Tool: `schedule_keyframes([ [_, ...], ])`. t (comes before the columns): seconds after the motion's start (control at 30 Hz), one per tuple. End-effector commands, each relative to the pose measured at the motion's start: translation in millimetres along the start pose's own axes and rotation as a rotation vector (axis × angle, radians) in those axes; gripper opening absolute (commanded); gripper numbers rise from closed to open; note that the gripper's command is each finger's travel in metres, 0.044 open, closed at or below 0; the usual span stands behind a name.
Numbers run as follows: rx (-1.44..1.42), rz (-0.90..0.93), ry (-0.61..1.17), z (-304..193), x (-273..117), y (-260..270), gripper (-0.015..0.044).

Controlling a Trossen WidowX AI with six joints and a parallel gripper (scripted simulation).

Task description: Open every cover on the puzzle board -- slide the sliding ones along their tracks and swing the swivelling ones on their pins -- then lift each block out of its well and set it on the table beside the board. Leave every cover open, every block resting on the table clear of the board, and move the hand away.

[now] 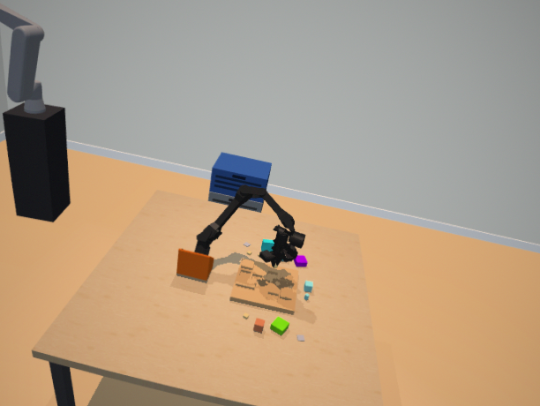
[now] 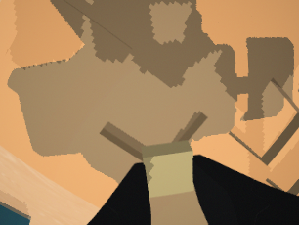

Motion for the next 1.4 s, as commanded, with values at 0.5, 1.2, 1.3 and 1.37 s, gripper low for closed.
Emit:
schedule_keyframes([
  [0.5,-0.005,-0.012,-0.012,10.9,-33.9,-17.1,0.008],
  [1.2,0.003,-0.037,-0.035,46.5,-42.3,-89.4,0.008],
  [1.3,0.003,-0.039,-0.037,50.3,-43.3,-100.5,0.008],
  [1.37,0.004,-0.041,-0.038,52.6,-43.9,-108.0,0.008],
])
Point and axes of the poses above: the point midway between the two fingers, 35 mm back from their tips, its own x axis out along the fingers, its own y axis across the jaws, z = x × y, the point moved 5 cm from there along -x, back along the fingers, and after that the axes turned 10 degrees about -x, right-handed, at the moved point
